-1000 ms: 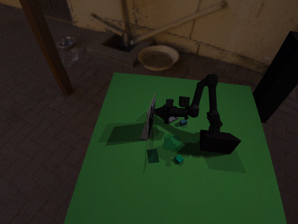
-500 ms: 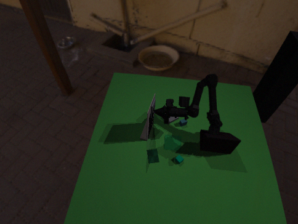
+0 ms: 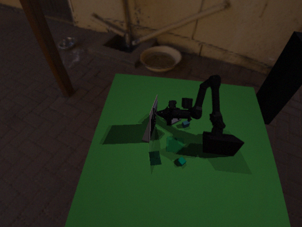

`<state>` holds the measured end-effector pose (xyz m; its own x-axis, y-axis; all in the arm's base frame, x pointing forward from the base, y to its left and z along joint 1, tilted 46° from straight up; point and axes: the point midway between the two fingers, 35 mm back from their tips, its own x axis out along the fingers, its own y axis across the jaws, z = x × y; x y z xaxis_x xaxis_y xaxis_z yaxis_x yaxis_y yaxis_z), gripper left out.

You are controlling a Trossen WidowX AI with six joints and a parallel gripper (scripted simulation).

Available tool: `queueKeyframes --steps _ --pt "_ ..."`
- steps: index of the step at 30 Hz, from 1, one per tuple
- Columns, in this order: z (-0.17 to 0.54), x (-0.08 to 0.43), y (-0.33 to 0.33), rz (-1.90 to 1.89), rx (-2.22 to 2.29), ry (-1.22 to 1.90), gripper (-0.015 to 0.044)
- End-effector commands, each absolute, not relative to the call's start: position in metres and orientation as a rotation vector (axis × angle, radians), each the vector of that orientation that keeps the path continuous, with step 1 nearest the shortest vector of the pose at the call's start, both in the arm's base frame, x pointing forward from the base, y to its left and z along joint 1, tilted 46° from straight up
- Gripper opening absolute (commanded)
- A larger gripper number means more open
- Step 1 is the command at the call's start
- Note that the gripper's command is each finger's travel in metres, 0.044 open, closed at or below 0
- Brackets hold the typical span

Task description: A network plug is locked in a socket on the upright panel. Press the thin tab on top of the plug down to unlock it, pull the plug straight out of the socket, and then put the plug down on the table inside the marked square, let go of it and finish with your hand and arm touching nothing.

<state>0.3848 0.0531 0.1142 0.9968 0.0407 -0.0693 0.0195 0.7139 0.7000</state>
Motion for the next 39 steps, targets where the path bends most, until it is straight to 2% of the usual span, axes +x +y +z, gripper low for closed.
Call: queueKeyframes --steps 1,39 --pt "0.113 0.382 0.053 0.011 0.775 0.083 0.0000" --pt "0.109 0.357 0.058 0.010 0.775 0.084 0.0000"
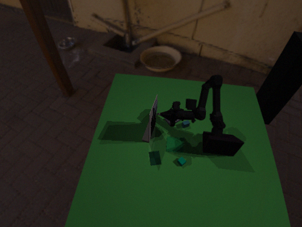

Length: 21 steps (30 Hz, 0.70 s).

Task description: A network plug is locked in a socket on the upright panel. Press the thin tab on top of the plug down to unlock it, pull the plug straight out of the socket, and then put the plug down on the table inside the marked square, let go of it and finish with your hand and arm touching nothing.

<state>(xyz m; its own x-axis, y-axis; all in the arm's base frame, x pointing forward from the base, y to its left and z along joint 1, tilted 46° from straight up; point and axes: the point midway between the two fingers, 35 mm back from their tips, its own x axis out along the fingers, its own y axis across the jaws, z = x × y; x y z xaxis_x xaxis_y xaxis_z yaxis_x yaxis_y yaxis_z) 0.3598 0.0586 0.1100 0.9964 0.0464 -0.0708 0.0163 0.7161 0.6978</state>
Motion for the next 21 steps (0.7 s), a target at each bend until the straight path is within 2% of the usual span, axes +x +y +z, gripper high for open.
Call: queueKeyframes --steps 1,21 --pt "0.109 0.357 0.058 0.010 0.775 0.084 0.0000" --pt "0.106 0.344 0.061 0.010 0.775 0.085 0.0000"
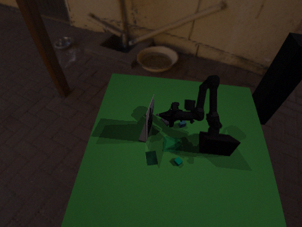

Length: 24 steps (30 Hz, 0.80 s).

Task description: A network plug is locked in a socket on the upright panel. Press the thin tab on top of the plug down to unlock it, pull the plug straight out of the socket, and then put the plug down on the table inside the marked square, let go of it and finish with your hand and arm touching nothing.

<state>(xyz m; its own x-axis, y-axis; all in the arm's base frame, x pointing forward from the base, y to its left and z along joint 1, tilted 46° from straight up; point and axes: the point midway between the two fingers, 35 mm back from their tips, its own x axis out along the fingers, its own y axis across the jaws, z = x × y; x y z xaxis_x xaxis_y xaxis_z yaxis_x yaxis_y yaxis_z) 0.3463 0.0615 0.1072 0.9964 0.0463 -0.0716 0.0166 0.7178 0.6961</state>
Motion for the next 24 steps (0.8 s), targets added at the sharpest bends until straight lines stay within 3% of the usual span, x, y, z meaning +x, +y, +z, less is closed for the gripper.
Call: queueKeyframes --steps 1,24 --pt "0.106 0.343 0.061 0.010 0.775 0.085 0.0000" --pt "0.103 0.328 0.064 0.010 0.776 0.086 0.0000"
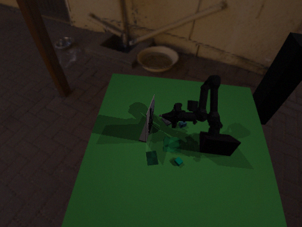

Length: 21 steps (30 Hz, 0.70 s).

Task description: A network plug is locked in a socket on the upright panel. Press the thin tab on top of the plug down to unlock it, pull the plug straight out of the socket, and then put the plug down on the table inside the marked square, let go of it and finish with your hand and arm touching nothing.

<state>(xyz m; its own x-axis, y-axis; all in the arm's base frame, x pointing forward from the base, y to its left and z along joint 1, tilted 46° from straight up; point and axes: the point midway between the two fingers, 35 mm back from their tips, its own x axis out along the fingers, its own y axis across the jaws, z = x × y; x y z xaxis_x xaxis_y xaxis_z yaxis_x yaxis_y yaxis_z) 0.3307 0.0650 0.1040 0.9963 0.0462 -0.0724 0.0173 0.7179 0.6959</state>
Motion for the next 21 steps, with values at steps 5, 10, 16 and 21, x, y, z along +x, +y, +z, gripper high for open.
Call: queueKeyframes --steps 5,10,16,21 --pt "0.103 0.325 0.065 0.010 0.776 0.086 0.0000" --pt "0.105 0.326 0.068 0.016 0.771 0.087 0.0000" --pt "0.113 0.324 0.077 0.014 0.772 0.088 0.0000" --pt "0.119 0.321 0.085 0.013 0.774 0.088 0.0000"
